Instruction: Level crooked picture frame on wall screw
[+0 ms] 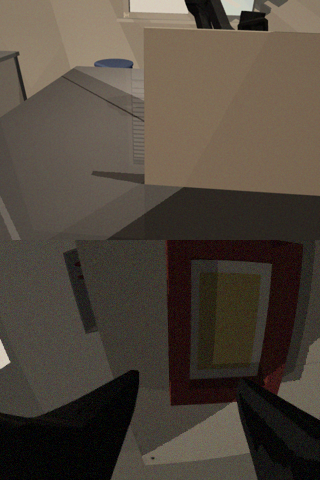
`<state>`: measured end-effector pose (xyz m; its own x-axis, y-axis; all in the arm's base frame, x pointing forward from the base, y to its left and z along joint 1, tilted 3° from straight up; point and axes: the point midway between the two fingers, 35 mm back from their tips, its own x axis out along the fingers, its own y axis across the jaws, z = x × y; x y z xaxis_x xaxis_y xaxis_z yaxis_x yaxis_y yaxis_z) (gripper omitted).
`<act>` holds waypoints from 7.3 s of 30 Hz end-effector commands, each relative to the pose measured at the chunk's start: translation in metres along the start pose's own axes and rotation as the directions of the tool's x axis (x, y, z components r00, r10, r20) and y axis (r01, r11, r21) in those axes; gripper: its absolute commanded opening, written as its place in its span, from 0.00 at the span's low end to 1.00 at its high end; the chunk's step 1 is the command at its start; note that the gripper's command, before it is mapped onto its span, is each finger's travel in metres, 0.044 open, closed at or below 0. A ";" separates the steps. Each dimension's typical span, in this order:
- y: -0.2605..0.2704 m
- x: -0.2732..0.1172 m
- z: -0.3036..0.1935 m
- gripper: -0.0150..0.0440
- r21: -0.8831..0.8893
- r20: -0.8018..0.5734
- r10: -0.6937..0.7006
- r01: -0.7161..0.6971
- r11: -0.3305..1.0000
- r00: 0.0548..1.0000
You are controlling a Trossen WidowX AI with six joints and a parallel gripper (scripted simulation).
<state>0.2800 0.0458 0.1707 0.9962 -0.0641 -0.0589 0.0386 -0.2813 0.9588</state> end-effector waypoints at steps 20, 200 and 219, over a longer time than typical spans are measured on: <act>0.036 -0.092 0.001 0.69 0.035 -0.003 0.016 -0.016 0.999 1.000; 0.004 0.093 0.001 0.69 -0.093 -0.006 0.029 -0.029 0.995 1.000; 0.003 0.102 0.001 0.69 -0.093 -0.006 0.030 -0.030 0.995 1.000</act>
<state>0.3801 0.0361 0.1642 0.9968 -0.0702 -0.0388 0.0248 -0.1903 0.9814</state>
